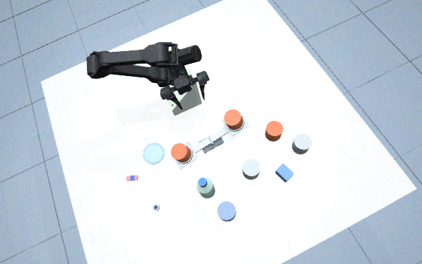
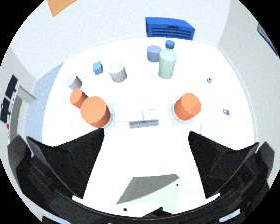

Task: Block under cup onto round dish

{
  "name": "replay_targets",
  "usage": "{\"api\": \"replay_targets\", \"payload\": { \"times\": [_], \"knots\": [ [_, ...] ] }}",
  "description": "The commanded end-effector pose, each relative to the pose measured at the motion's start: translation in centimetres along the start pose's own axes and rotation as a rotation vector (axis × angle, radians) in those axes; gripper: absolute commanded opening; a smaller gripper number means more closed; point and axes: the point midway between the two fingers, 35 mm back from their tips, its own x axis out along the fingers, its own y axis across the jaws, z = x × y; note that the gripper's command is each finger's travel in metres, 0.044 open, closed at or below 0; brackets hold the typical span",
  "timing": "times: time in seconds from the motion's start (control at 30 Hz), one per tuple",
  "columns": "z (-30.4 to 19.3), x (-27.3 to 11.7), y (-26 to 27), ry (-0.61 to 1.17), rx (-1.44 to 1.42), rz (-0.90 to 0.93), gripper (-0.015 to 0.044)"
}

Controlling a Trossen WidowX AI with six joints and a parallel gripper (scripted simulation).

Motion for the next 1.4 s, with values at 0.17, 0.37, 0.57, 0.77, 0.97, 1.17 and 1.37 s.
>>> {"api": "replay_targets", "payload": {
  "times": [0.17, 0.37, 0.57, 0.77, 0.97, 1.17, 1.37],
  "knots": [
    [1.3, 1.8, -0.8, 0.114, 0.202, -0.049, 0.0440],
    [2.3, 3.4, -1.9, 0.189, 0.371, -0.105, 0.0440],
    [3.2, 5.3, -3.3, 0.261, 0.550, -0.171, 0.0440],
    [3.9, 7.2, -4.8, 0.322, 0.715, -0.240, 0.0440],
    [4.3, 9.1, -6.5, 0.375, 0.873, -0.312, 0.0440],
    [4.5, 11.2, -8.7, 0.424, 1.055, -0.398, 0.0440],
    [4.3, 13.4, -11.1, 0.465, 1.238, -0.492, 0.0440]
  ]
}}
